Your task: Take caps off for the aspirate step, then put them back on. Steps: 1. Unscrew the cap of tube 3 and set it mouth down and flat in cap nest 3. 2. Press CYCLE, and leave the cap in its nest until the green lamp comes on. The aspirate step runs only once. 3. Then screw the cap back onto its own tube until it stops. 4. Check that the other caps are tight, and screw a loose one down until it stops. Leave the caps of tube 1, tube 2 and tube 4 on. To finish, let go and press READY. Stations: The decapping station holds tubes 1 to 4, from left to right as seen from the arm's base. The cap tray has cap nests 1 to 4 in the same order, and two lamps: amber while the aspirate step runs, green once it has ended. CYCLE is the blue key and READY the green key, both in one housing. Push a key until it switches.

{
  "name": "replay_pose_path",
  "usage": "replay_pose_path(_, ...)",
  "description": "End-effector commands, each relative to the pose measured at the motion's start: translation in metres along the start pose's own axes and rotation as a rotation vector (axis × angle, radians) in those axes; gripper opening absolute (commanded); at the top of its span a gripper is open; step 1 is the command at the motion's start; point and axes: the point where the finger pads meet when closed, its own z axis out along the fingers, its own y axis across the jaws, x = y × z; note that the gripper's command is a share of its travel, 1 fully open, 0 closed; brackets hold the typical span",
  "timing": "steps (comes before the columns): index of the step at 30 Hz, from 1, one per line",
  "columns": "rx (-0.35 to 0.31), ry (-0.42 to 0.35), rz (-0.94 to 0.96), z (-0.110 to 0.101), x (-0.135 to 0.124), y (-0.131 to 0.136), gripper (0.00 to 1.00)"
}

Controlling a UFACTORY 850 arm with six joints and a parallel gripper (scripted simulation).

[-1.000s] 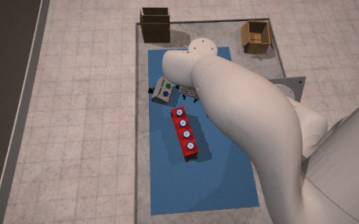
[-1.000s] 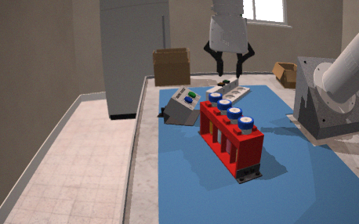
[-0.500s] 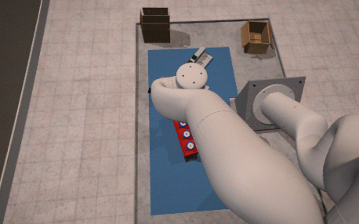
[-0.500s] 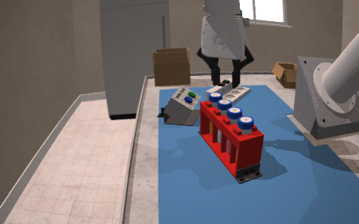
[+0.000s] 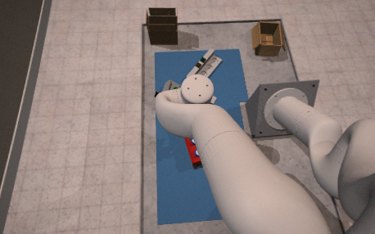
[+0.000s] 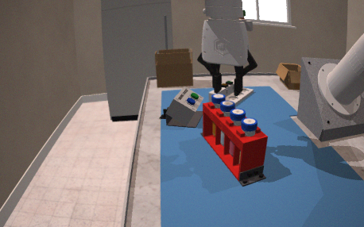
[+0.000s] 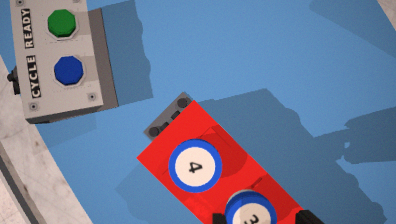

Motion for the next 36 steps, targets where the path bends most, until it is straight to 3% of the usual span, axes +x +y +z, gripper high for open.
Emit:
replay_pose_path(1, 0.002, -0.001, -0.001, 0.012, 0.0, -0.001, 0.46)
replay_pose_path(6, 0.002, -0.001, -0.001, 0.027, -0.001, -0.001, 0.46)
replay_pose_path(36, 0.002, -0.001, -0.001, 0.037, 0.0, -0.001, 0.46)
